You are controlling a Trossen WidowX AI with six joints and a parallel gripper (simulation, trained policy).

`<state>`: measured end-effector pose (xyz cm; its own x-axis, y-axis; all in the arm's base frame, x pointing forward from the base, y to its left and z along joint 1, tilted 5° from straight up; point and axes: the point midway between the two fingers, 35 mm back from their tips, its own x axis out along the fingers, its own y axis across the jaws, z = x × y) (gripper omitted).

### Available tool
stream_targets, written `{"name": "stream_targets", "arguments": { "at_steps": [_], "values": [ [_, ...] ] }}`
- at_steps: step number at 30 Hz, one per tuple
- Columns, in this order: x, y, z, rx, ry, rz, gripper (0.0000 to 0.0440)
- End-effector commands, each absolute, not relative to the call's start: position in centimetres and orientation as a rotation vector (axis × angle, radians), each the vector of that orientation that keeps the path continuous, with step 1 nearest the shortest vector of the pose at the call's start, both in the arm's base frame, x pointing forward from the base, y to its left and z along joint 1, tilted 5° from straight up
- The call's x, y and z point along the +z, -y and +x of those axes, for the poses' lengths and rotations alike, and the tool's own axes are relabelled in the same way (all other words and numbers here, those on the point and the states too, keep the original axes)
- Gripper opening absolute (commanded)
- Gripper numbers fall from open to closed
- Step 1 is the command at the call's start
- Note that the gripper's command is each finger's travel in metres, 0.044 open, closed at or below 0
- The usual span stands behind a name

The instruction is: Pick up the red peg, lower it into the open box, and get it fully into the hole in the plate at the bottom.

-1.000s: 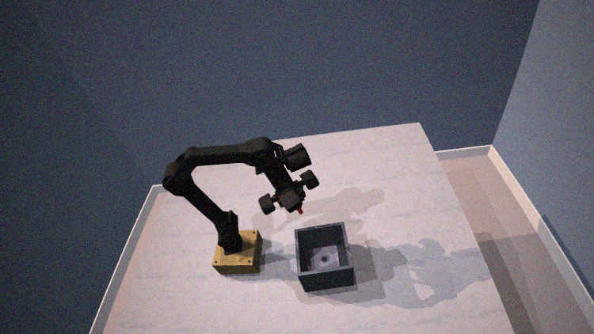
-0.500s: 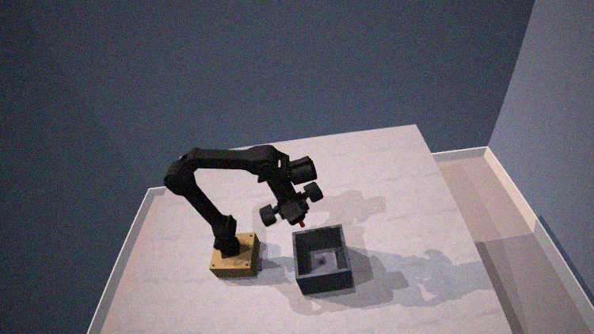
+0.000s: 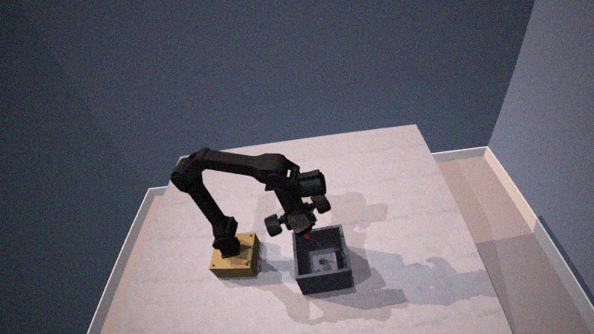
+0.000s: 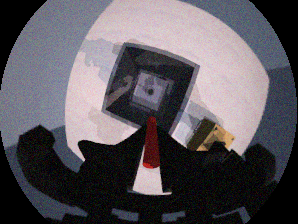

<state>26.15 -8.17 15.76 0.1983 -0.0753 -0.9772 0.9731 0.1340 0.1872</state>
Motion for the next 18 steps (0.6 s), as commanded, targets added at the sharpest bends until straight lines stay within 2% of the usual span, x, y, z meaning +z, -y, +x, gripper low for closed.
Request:
{"name": "stream_targets", "arguments": {
  "at_steps": [1,18],
  "values": [
    [15.3,9.0,26.5,-1.019,-1.064,1.139,0.0000],
    [11.6,11.8,27.5,-1.036,-1.097,1.132,0.0000]
  ]
}}
